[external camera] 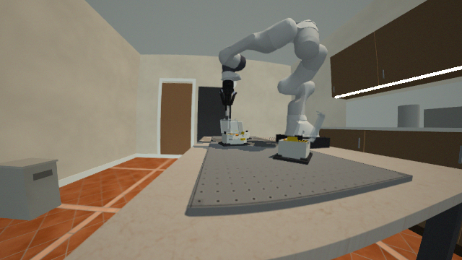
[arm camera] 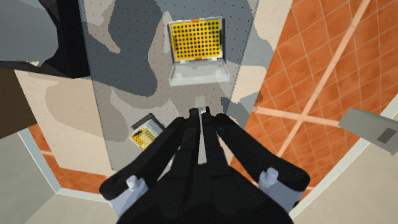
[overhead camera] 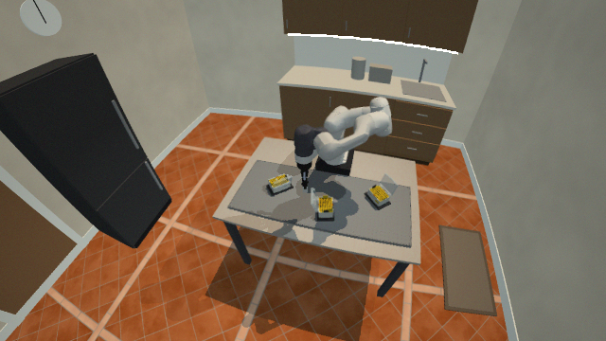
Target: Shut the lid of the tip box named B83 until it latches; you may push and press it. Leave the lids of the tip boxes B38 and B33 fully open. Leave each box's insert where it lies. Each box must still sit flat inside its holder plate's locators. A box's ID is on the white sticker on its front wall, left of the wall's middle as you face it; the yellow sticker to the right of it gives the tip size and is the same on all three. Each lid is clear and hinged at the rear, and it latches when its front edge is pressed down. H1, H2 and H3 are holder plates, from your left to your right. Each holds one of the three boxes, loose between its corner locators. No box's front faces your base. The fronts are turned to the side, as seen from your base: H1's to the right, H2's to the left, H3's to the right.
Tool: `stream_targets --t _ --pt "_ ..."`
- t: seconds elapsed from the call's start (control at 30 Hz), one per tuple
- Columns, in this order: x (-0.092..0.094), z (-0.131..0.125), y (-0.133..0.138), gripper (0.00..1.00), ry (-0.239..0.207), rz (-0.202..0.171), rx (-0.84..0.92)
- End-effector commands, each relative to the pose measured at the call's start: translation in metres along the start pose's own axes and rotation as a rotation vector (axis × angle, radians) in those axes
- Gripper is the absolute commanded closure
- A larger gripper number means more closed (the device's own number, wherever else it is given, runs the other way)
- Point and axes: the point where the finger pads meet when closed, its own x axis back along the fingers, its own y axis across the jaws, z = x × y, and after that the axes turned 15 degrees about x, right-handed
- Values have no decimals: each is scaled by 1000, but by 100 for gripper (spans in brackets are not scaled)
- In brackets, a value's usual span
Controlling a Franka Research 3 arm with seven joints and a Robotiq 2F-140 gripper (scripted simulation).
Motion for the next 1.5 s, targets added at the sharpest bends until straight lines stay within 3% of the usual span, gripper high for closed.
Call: stream_targets --t 0.0,1.03,1.47 --pt "-6 -2 -1 100 -3 -1 -10" --pt "-50 -2 -1 100 -3 -1 -10" --pt "-50 -2 -1 100 -3 -1 -10"
